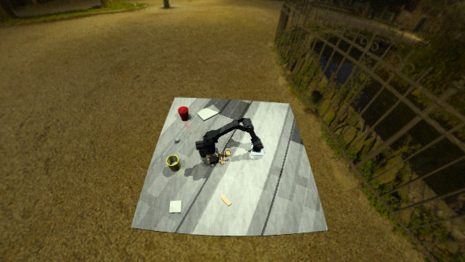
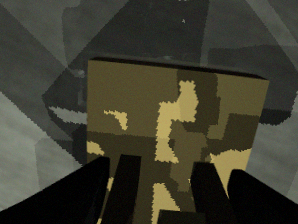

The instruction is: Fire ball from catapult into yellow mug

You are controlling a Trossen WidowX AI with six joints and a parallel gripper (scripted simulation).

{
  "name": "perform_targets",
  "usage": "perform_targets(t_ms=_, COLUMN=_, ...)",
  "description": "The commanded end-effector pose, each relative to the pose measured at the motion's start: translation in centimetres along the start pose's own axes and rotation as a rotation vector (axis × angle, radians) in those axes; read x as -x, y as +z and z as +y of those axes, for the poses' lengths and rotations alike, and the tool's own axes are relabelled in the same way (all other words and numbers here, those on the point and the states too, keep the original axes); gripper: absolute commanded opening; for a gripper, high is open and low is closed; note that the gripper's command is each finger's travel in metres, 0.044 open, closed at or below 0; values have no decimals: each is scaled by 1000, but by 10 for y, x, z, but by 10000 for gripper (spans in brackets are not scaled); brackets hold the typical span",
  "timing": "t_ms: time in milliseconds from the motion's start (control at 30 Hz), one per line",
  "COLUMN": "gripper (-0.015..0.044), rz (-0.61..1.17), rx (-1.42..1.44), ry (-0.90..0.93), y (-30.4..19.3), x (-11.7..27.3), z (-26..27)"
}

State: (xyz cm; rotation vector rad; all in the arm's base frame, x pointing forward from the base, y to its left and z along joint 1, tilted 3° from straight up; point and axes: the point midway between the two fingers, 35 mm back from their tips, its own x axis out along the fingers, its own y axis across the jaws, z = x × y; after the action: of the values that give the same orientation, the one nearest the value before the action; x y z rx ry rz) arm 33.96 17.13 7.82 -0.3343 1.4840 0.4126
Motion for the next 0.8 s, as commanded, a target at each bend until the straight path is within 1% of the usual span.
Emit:
perform_targets(t_ms=0, gripper=341, rz=-2, rx=0, ry=0, y=0, x=1, z=0)
perform_targets(t_ms=67, gripper=394, rz=-2, rx=0, ry=0, y=2, x=9, z=0)
perform_targets(t_ms=133, gripper=440, rz=-2, rx=0, ry=0, y=4, x=31, z=0)
perform_targets(t_ms=267, gripper=440, rz=-1, rx=0, ry=0, y=2, x=83, z=0)
perform_targets(t_ms=333, gripper=440, rz=0, rx=0, ry=0, y=0, x=98, z=0)
perform_targets(t_ms=400, gripper=440, rz=0, rx=0, ry=0, y=0, x=100, z=0)
perform_targets(t_ms=433, gripper=440, rz=0, rx=-5, ry=-1, y=2, x=87, z=0)
perform_targets(t_ms=667, gripper=440, rz=-5, rx=-3, ry=-2, y=-2, x=94, z=0)
perform_targets(t_ms=767, gripper=440, rz=-5, rx=-3, ry=-1, y=-1, x=66, z=0)
